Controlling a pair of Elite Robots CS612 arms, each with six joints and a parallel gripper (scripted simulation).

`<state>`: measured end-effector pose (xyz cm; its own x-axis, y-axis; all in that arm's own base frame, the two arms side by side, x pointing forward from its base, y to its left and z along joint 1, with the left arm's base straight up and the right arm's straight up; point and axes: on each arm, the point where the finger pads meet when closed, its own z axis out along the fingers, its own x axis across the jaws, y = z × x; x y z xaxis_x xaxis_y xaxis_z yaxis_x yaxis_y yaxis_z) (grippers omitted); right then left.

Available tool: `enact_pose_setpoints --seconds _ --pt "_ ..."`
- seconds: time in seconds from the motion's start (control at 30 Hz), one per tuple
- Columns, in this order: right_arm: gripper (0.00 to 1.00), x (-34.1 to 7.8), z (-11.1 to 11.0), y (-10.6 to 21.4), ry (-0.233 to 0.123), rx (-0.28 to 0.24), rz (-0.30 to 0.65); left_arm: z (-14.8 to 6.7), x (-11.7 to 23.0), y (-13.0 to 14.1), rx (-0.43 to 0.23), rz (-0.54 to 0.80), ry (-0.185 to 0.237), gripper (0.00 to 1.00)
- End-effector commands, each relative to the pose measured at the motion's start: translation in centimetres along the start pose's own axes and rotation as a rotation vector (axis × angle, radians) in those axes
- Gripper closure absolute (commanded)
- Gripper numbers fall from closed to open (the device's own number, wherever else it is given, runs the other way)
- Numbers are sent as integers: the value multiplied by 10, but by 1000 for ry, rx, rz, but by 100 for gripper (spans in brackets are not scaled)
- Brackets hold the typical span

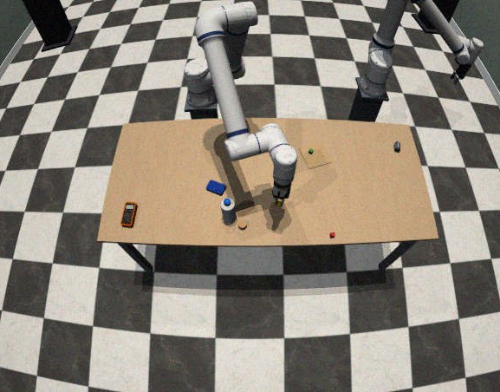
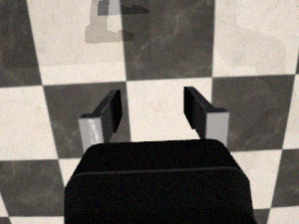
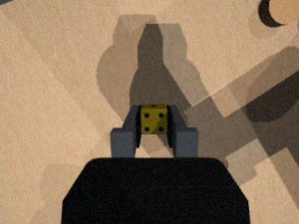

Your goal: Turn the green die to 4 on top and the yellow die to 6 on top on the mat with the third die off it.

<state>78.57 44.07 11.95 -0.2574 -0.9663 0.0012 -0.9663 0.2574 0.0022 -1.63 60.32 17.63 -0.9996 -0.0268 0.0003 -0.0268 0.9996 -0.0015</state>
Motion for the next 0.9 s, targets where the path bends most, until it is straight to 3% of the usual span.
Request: enact_pose_setpoints --seconds 0.0,0.2,0.27,0.73,0.83,0.87 --pt "60 1 -1 -2 -1 2 73 -1 0 1 -1 0 0 0" --pt "60 3 -1 -5 -1 2 224 -1 0 1 -1 0 0 0" --pt "60 3 -1 -5 -1 2 224 -1 0 1 -1 0 0 0" --pt "60 9 1 -9 -2 2 730 -1 0 1 -1 0 0 0" --pt "60 9 1 -9 -2 2 732 -1 0 1 -1 0 0 0" --pt "60 9 1 -9 -2 2 775 -1 0 1 -1 0 0 0"
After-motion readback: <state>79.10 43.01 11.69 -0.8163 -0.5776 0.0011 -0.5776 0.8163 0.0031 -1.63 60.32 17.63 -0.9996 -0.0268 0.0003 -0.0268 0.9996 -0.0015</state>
